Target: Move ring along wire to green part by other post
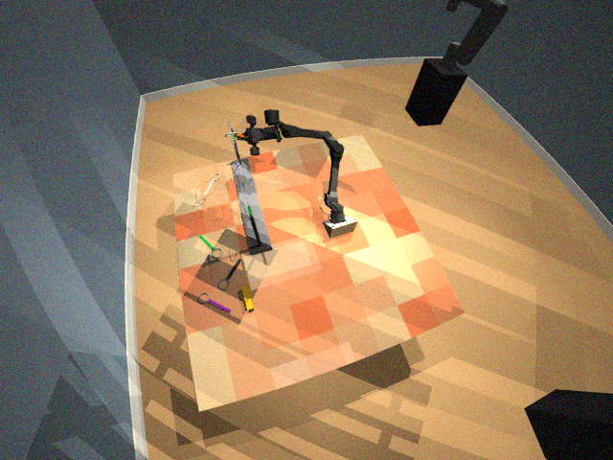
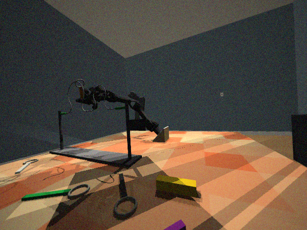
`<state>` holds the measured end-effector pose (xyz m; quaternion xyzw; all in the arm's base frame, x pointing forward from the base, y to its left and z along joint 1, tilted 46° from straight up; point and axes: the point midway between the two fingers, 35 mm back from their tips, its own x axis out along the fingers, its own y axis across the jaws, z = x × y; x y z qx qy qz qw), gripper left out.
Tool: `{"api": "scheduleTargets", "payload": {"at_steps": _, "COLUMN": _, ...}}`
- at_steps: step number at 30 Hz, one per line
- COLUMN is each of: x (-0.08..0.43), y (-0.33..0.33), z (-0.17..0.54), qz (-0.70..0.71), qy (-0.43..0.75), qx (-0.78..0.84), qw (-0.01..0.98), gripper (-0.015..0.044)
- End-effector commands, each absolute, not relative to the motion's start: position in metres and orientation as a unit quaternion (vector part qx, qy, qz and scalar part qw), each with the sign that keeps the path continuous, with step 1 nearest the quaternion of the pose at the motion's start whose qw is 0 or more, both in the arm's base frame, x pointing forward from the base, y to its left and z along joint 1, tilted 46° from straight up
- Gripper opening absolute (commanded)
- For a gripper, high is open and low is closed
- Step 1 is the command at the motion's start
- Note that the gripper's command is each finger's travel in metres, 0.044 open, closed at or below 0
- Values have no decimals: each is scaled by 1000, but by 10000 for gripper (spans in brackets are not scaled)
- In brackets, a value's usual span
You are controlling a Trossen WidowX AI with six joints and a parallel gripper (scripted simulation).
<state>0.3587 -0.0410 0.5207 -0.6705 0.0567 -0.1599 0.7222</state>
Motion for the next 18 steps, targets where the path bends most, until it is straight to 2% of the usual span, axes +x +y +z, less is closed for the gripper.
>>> {"api": "scheduleTargets", "payload": {"at_steps": 1, "x": 359, "y": -41, "z": 522, "qz": -163, "qy": 50, "qx": -689, "qw": 705, "gripper": -150}}
{"api": "scheduleTargets", "payload": {"at_steps": 18, "x": 358, "y": -40, "z": 530, "qz": -179, "qy": 26, "qx": -757, "qw": 628, "gripper": -150}}
